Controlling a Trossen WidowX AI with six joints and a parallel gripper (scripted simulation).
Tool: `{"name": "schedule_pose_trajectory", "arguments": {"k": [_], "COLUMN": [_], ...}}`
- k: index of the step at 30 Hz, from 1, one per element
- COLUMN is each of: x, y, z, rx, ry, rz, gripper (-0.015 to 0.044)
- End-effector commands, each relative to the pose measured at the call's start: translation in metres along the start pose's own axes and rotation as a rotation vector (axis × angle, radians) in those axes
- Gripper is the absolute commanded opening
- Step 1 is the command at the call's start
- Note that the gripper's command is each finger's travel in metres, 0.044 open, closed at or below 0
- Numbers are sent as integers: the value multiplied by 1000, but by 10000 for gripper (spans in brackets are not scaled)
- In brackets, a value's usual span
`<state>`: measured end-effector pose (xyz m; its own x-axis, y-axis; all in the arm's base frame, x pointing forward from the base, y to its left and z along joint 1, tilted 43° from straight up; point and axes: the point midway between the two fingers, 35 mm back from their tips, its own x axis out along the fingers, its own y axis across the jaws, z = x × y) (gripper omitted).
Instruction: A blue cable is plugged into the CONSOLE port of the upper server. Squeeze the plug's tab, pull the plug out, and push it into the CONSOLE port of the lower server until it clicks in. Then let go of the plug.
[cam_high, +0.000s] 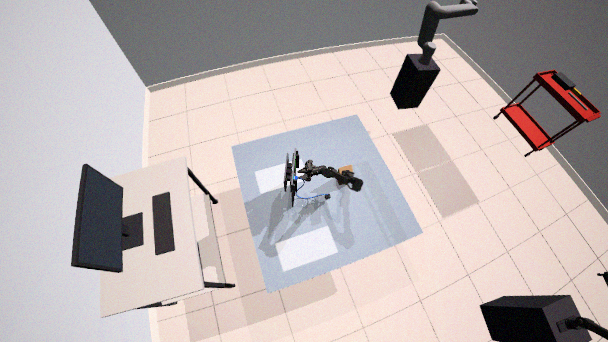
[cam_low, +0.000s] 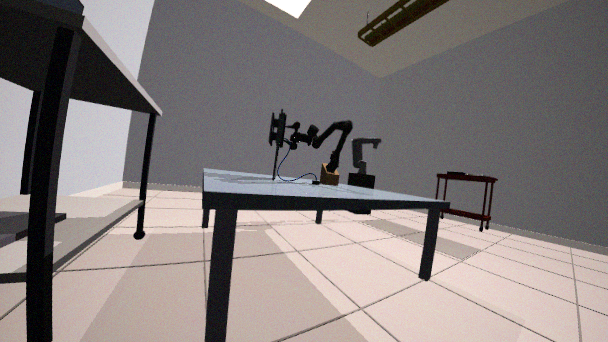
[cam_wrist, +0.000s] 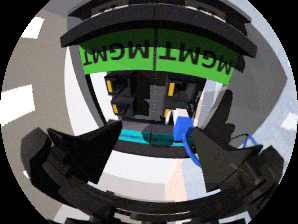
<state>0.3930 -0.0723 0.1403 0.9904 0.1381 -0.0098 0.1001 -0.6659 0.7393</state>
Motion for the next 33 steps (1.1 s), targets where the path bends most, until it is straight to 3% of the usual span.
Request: {"name": "schedule_pose_trajectory", "arguments": {"k": [1, 33], "x": [-1, -2], "y": [0, 0], "z": [4, 9], "rx": [-1, -2], "ry": [-7, -7], "rz": [1, 1], "gripper": [440, 440]}}
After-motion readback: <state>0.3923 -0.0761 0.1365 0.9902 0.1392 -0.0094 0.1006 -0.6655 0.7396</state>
